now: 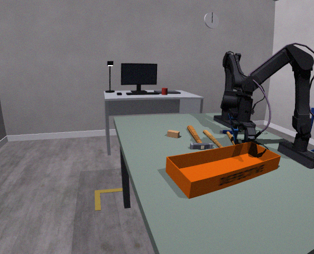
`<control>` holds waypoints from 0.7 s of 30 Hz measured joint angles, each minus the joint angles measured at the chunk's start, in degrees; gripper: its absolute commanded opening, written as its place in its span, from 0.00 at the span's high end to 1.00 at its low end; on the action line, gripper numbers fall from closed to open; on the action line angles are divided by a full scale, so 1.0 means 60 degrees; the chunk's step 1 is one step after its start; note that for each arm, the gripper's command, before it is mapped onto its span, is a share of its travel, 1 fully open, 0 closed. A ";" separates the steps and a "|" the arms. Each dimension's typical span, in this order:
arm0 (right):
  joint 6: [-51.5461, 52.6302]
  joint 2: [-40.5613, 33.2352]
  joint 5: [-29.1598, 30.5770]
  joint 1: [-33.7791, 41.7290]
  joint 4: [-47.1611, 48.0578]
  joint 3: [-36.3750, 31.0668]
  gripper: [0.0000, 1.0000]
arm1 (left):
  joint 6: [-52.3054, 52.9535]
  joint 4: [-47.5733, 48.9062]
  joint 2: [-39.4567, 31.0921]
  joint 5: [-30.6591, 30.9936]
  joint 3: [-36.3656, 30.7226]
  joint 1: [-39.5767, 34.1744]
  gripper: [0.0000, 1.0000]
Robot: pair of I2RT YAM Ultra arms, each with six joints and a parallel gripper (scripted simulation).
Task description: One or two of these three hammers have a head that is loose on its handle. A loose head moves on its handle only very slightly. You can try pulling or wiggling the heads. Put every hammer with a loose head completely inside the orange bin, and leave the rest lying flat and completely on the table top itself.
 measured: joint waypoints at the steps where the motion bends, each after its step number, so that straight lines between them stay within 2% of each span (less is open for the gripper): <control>1: -0.0011 0.0004 0.0000 0.0000 0.0029 0.0000 0.59 | 0.0000 0.0055 -0.0004 0.0000 -0.0007 0.0007 0.50; 21: -0.0025 0.0528 0.0000 0.0029 0.1067 -0.0430 0.59 | 0.0000 0.0969 0.0521 -0.0018 -0.0412 0.0095 0.50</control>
